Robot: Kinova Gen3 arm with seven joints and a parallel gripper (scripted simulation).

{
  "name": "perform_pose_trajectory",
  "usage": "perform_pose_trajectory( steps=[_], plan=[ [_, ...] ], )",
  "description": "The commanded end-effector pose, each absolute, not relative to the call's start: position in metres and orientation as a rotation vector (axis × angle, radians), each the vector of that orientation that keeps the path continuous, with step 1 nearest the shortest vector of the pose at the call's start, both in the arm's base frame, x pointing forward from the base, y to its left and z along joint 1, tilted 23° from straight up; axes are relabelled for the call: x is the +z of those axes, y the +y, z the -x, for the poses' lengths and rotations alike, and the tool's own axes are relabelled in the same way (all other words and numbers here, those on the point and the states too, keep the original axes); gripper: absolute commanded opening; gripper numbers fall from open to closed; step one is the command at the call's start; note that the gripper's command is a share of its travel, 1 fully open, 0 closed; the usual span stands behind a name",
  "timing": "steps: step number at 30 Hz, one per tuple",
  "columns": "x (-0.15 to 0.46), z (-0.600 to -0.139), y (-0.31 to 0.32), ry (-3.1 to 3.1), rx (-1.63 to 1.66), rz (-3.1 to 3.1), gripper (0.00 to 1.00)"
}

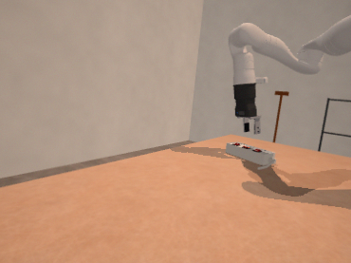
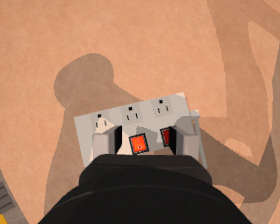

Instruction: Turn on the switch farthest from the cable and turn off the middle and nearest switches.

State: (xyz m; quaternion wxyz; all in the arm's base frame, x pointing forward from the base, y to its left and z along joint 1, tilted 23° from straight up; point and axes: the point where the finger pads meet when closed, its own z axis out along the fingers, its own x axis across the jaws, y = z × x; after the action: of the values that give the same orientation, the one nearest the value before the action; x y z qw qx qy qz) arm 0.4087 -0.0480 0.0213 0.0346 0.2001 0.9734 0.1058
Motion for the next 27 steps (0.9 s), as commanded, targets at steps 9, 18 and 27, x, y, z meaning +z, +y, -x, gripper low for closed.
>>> perform_pose_trajectory(
  steps=[9, 18, 27],
  plan=[
    [0.0181, -0.4083, -0.0464, 2.99, 0.351, -0.542, 1.0],
    [0.0162, -0.4083, -0.0446, 2.986, 0.368, -0.489, 1.0],
    [0.0146, -0.4084, -0.0428, 2.982, 0.383, -0.439, 1.0]
  ],
)
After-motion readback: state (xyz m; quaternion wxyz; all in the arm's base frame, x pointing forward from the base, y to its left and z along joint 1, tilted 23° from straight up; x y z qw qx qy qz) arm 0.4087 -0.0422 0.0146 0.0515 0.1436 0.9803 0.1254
